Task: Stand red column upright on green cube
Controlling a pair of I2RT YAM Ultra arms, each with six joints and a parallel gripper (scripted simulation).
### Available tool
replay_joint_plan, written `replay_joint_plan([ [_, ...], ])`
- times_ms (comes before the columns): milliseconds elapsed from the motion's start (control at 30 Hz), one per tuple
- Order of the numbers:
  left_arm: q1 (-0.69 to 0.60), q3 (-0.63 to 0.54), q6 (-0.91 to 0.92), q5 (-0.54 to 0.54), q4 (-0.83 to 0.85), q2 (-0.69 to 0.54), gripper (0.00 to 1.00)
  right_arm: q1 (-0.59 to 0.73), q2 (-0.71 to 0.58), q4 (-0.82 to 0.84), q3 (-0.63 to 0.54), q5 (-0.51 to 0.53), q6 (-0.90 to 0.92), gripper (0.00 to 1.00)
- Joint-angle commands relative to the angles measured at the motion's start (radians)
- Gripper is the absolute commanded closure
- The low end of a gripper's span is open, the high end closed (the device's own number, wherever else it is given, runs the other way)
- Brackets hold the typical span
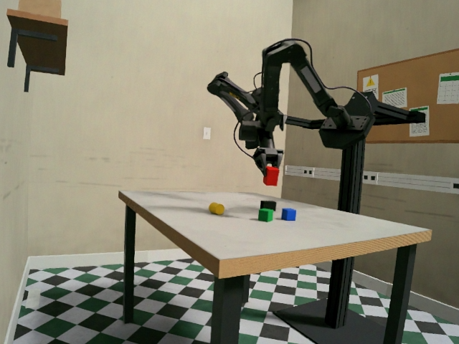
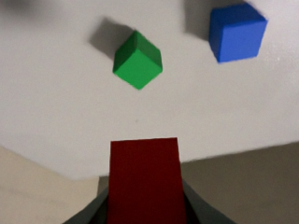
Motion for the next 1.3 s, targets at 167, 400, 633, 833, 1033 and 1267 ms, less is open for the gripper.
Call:
replay_joint_plan([
  [167, -0.039, 0.104, -0.134, -0.241, -0.069, 0.148, 0.65, 0.020, -0.015, -0.009, 0.013, -0.002, 0.000, 0.00],
  [400, -0.043, 0.173, -0.215, -0.256, -0.162, 0.200, 0.65, 0.020, -0.015, -0.009, 0.013, -0.002, 0.000, 0.00],
  [633, -0.043, 0.200, -0.265, -0.251, -0.231, 0.209, 0.65, 0.020, -0.015, -0.009, 0.013, -0.002, 0.000, 0.00],
  [833, -0.045, 0.192, -0.295, -0.261, -0.264, 0.213, 0.65, 0.020, -0.015, -0.009, 0.013, -0.002, 0.000, 0.00],
  [1033, -0.036, 0.202, -0.310, -0.250, -0.271, 0.227, 0.65, 0.020, -0.015, -0.009, 0.013, -0.002, 0.000, 0.00],
  [1267, -0.015, 0.215, -0.272, -0.240, -0.214, 0.254, 0.65, 0.020, -0.015, -0.009, 0.013, -0.002, 0.000, 0.00],
])
